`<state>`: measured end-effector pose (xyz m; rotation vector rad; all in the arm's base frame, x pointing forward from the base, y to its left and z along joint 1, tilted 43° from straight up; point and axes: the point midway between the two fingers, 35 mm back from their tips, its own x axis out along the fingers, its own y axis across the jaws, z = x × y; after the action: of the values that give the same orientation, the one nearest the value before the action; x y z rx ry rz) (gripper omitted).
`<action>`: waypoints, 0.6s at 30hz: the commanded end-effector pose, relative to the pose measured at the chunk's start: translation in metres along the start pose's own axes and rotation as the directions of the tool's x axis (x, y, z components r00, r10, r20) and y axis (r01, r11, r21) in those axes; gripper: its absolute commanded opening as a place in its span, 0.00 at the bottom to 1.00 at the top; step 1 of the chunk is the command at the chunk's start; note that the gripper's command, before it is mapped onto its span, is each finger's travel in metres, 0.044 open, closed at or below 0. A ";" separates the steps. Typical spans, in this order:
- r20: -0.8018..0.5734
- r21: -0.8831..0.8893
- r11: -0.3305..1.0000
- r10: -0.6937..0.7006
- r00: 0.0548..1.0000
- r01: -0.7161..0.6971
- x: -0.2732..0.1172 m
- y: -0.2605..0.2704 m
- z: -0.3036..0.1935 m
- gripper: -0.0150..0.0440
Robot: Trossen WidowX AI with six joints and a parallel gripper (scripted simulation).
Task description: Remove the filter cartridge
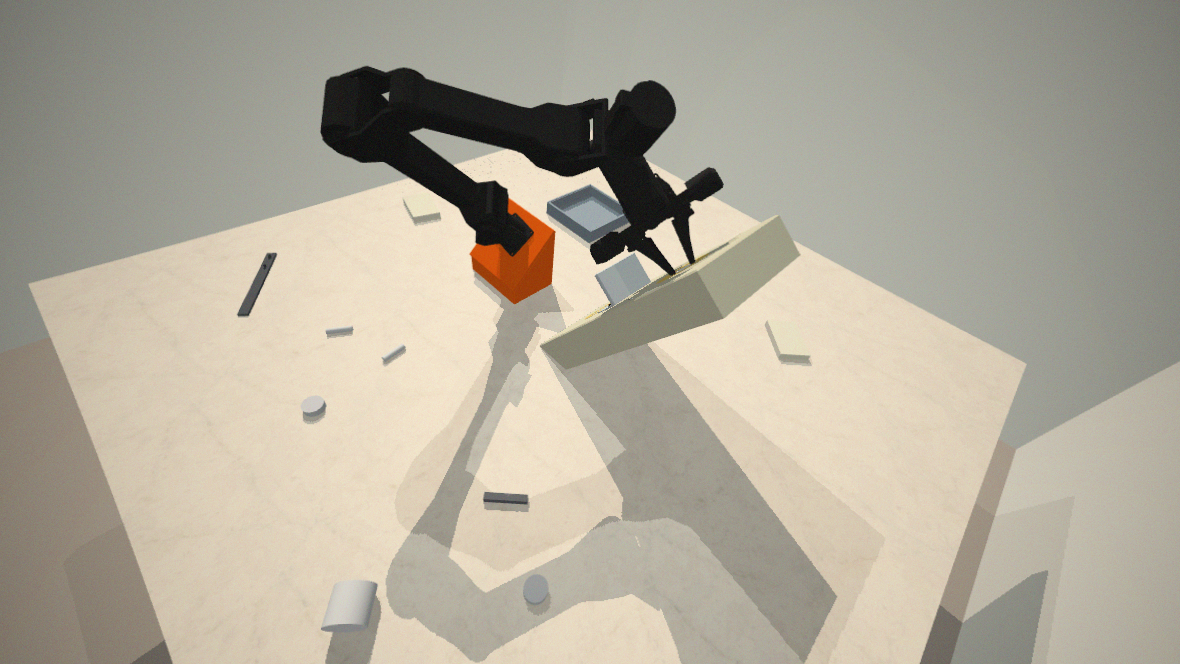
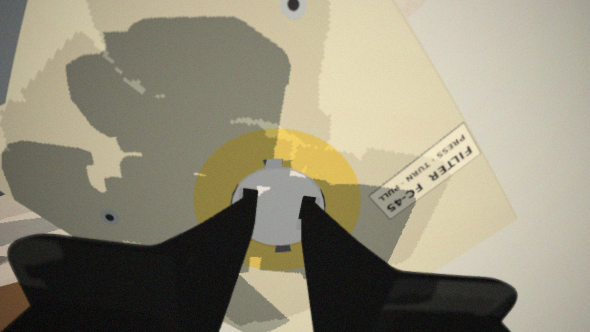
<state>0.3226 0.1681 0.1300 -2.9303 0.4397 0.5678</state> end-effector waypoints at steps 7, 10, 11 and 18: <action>0.024 0.011 1.000 0.014 1.000 -0.014 0.020 0.002 0.001 0.45; -0.001 -0.004 1.000 0.000 1.000 0.000 0.001 0.000 0.000 0.44; -0.001 -0.004 1.000 0.000 1.000 0.000 0.001 0.000 0.000 0.43; -0.001 -0.004 1.000 0.000 1.000 0.000 0.001 0.000 0.000 0.35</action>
<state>0.3223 0.1665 0.1303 -2.9412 0.4491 0.5605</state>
